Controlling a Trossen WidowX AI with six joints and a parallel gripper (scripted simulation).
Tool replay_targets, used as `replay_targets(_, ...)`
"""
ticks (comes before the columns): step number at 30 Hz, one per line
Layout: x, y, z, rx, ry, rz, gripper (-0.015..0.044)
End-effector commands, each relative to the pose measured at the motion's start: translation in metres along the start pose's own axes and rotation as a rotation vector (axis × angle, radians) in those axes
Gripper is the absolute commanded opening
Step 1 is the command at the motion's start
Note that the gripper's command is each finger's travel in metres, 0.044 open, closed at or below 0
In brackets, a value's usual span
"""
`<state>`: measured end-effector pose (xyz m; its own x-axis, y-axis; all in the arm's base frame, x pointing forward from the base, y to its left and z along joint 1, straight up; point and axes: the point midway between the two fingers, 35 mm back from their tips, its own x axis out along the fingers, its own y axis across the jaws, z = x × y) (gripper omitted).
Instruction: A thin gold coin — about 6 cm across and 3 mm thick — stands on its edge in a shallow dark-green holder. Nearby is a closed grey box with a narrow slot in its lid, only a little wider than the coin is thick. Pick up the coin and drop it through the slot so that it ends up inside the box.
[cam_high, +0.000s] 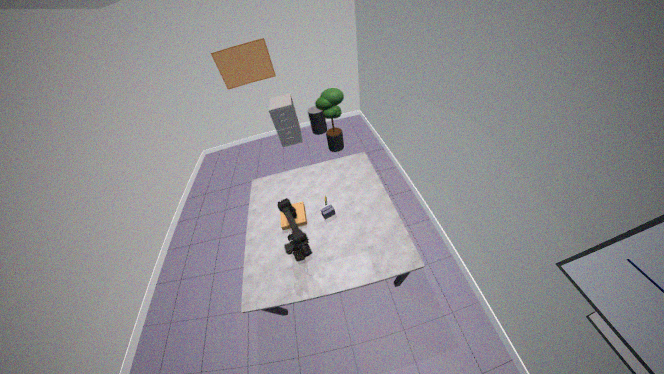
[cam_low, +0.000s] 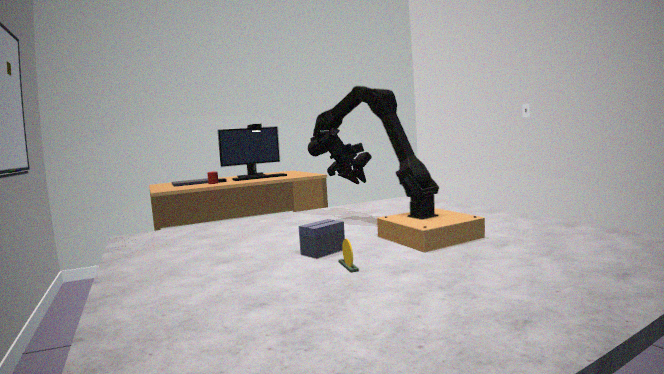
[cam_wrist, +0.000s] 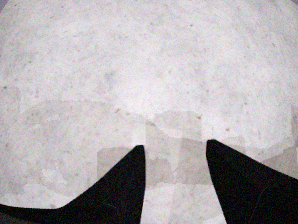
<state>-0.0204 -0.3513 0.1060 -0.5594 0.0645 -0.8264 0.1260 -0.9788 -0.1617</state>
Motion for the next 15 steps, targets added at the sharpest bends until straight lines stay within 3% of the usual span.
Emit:
replay_targets(1, -0.039, -0.001, -0.060, -0.447, 0.021, 0.119, 0.0161)
replay_targets(15, -0.117, -0.048, -0.194, -1.491, -0.048, 0.388, 0.0161)
